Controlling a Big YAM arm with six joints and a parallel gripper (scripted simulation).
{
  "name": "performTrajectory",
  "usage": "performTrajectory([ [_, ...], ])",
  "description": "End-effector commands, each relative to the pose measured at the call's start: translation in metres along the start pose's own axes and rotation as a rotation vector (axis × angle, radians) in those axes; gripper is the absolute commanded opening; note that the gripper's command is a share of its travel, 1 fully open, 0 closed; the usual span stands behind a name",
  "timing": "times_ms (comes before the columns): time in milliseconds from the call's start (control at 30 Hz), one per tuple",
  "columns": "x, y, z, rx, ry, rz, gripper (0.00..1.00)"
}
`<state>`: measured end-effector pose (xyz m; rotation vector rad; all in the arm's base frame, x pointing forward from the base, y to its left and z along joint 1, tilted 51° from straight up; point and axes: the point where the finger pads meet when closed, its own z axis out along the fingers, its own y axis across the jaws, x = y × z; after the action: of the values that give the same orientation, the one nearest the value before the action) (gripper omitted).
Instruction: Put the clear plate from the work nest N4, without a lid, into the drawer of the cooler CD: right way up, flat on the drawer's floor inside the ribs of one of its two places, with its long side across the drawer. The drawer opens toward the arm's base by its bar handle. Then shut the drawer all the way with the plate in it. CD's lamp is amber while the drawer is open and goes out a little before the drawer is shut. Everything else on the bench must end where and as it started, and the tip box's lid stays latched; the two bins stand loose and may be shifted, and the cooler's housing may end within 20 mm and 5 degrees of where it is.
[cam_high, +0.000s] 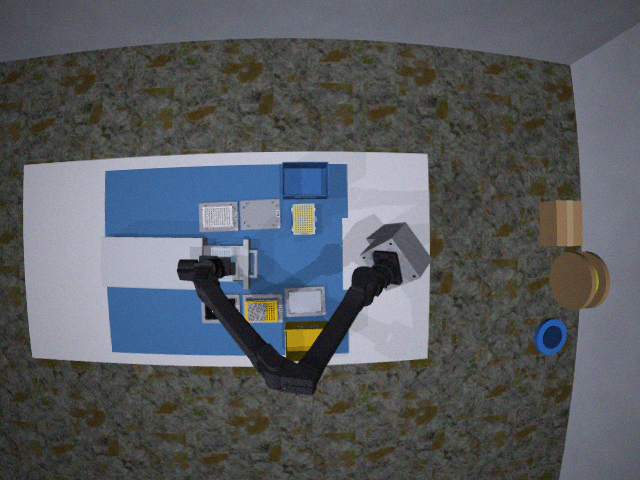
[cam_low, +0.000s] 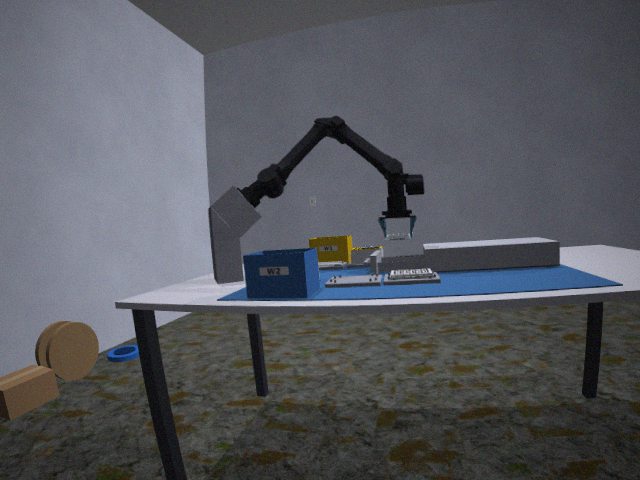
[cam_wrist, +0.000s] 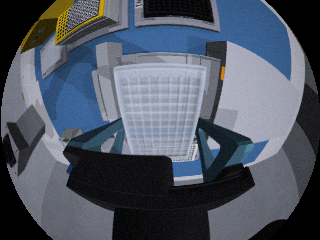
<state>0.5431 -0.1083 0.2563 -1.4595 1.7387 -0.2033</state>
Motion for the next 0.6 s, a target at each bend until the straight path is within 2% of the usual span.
performTrajectory([
  [0, -0.024, -0.032, -0.022, 0.077, -0.005, -0.051, 0.0],
  [33, -0.024, -0.032, -0.02, 0.077, -0.005, -0.052, 0.0],
  [133, -0.012, -0.024, 0.0, 0.045, -0.004, -0.028, 0.0],
  [233, -0.013, -0.024, 0.004, 0.045, -0.004, -0.028, 0.0],
  [333, -0.021, -0.028, -0.003, 0.065, -0.006, -0.042, 0.0],
  [433, -0.012, -0.02, 0.014, 0.039, -0.004, -0.023, 0.0],
  [500, -0.012, -0.02, 0.014, 0.039, -0.004, -0.023, 0.0],
  [533, -0.012, -0.025, 0.005, 0.059, 0.001, -0.027, 0.0],
  [567, -0.016, -0.024, 0.007, 0.057, -0.003, -0.032, 0.0],
])
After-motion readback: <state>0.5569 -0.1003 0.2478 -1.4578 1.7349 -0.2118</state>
